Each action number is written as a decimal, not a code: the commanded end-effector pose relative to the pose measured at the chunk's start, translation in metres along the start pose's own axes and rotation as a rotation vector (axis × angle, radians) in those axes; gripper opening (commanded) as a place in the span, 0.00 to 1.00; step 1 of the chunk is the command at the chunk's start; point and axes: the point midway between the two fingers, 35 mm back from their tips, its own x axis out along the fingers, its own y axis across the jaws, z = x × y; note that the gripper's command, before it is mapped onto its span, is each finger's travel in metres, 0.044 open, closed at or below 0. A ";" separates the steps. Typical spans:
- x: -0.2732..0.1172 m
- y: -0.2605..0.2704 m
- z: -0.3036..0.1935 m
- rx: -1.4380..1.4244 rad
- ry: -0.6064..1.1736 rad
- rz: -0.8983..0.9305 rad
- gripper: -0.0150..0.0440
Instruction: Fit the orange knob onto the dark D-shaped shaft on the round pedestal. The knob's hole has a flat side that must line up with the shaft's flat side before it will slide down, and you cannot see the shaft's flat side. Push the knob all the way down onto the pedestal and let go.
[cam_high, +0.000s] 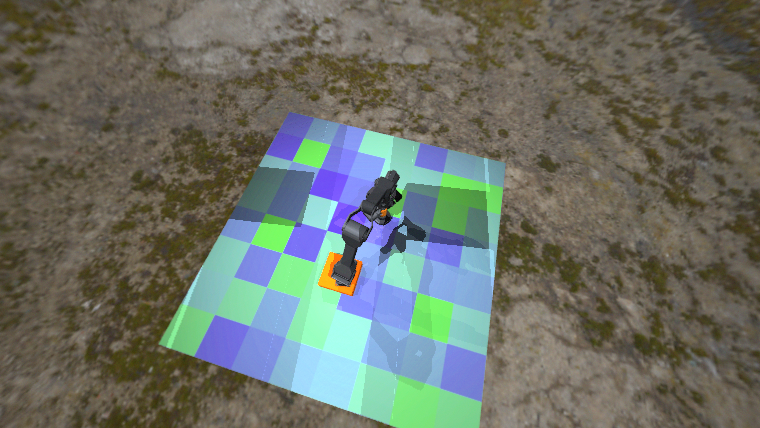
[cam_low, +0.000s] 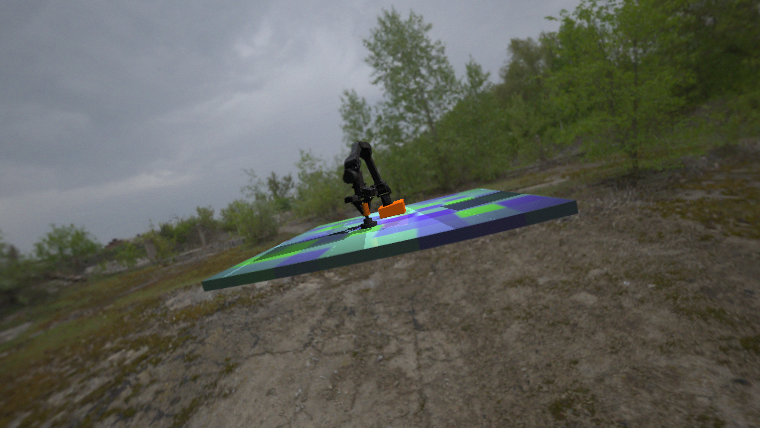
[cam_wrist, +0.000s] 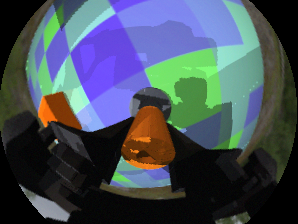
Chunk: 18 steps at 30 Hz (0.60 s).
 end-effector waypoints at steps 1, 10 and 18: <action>0.000 0.000 0.001 0.011 -0.004 -0.001 0.25; 0.000 0.000 0.001 -0.015 -0.004 -0.001 0.25; -0.002 0.000 0.001 -0.008 -0.004 -0.001 0.25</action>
